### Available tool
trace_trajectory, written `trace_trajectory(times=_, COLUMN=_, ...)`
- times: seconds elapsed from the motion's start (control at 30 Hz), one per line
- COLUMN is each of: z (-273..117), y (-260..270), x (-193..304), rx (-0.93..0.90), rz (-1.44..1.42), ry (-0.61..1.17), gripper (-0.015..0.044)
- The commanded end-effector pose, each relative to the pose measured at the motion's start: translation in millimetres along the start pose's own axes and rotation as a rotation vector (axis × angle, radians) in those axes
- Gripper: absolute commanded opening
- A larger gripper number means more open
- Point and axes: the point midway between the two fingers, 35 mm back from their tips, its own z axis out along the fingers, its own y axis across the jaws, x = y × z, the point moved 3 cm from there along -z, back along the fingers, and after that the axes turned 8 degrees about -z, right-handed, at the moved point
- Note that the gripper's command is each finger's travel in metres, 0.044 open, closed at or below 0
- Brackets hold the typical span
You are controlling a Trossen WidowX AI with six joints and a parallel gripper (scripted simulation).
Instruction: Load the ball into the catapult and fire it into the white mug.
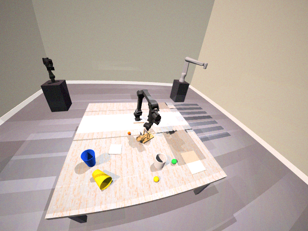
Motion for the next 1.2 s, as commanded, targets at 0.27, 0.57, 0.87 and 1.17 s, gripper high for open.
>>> trace_trajectory(times=0.27, z=-2.3, y=1.1, x=0.5, rx=-0.002, rz=-0.427, ry=0.000, gripper=0.0440)
trace_trajectory(times=0.57, z=-3.4, y=1.5, x=0.7, rx=-0.002, rz=-0.738, ry=0.000, gripper=0.0440)
trace_trajectory(times=0.87, z=-4.4, y=2.0, x=0.9, rx=-0.003, rz=-1.026, ry=-0.001, gripper=0.0440)
trace_trajectory(times=1.17, z=24.9, y=1.4, x=0.5, rx=-0.003, rz=-1.117, ry=0.000, gripper=0.0440)
